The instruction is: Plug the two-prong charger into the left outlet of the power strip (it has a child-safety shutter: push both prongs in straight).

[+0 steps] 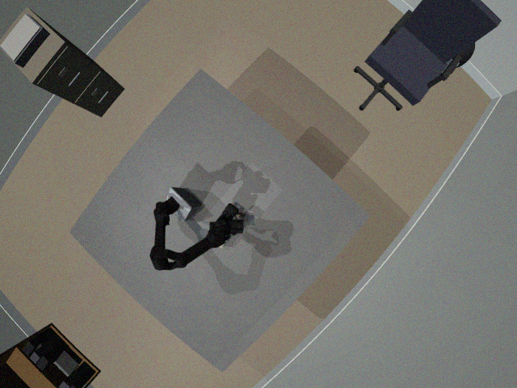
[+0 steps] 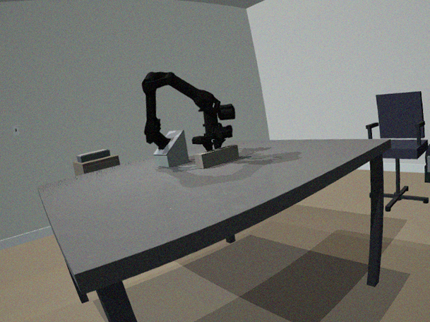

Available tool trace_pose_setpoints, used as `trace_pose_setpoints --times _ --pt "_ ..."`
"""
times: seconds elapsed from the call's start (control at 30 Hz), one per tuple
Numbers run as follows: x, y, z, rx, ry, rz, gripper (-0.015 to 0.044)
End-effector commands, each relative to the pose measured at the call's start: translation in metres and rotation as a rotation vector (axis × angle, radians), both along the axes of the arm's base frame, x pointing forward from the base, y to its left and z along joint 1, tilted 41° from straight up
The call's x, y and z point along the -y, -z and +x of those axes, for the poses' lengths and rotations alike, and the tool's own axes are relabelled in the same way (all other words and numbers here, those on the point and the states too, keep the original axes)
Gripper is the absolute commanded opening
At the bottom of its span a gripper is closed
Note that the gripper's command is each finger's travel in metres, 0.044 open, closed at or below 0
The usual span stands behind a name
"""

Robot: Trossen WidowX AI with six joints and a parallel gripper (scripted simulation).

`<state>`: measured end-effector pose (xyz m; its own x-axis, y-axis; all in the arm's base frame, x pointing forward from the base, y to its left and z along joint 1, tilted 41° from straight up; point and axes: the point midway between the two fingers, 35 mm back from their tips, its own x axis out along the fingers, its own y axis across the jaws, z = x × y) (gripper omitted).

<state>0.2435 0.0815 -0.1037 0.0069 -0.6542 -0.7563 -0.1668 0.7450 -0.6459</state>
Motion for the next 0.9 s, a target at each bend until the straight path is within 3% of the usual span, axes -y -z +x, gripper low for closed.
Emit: trace_pose_setpoints --times 0.0,0.87 --pt "-0.001 0.000 0.004 0.007 -0.004 0.002 0.0000" --pt "-0.002 0.001 0.015 0.008 -0.004 0.002 0.0000"
